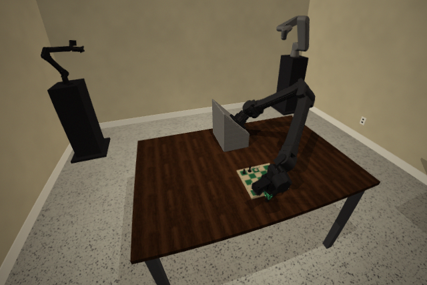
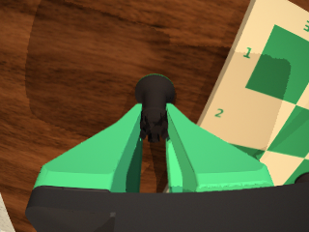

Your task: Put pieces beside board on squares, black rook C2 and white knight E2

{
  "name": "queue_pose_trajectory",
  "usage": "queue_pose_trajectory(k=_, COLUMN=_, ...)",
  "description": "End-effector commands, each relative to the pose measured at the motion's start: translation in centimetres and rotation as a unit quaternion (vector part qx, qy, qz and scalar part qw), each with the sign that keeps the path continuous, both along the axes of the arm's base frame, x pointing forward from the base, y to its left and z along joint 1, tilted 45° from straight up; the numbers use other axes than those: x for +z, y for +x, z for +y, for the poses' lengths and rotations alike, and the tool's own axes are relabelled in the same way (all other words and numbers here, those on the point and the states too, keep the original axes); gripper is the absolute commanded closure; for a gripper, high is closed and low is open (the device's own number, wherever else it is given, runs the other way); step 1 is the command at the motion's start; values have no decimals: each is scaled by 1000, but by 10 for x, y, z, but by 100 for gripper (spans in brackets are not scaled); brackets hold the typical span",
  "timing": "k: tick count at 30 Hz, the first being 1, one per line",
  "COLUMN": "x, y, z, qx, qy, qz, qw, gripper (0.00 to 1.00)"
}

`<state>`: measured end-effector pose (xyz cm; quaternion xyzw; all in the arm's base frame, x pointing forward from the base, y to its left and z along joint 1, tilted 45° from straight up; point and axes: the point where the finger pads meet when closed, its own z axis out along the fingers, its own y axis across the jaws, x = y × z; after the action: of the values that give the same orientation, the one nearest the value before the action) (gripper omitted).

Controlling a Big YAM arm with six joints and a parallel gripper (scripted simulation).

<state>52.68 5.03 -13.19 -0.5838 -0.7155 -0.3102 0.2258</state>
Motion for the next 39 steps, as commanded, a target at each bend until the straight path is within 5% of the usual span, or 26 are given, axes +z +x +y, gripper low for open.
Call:
queue_pose_trajectory(k=1, x=-7, y=-5, z=5, qx=0, qy=2, qz=8, qw=1000, gripper=100)
queue_pose_trajectory(k=12, x=-7, y=-6, z=2, qx=-2, qy=2, qz=10, qw=1000, gripper=100)
queue_pose_trajectory(k=20, x=44, y=17, z=-45, qx=-12, qy=-7, qz=-26, qw=1000, gripper=100)
queue_pose_trajectory(k=27, x=81, y=14, z=-82, qx=-12, qy=-9, qz=-27, qw=1000, gripper=100)
queue_pose_trajectory(k=29, x=81, y=14, z=-82, qx=-12, qy=-9, qz=-27, qw=1000, gripper=100)
queue_pose_trajectory(k=30, x=66, y=8, z=-61, qx=9, qy=-3, qz=-10, qw=1000, gripper=100)
queue_pose_trajectory(k=39, x=69, y=0, z=-74, qx=2, qy=-1, qz=-2, qw=1000, gripper=100)
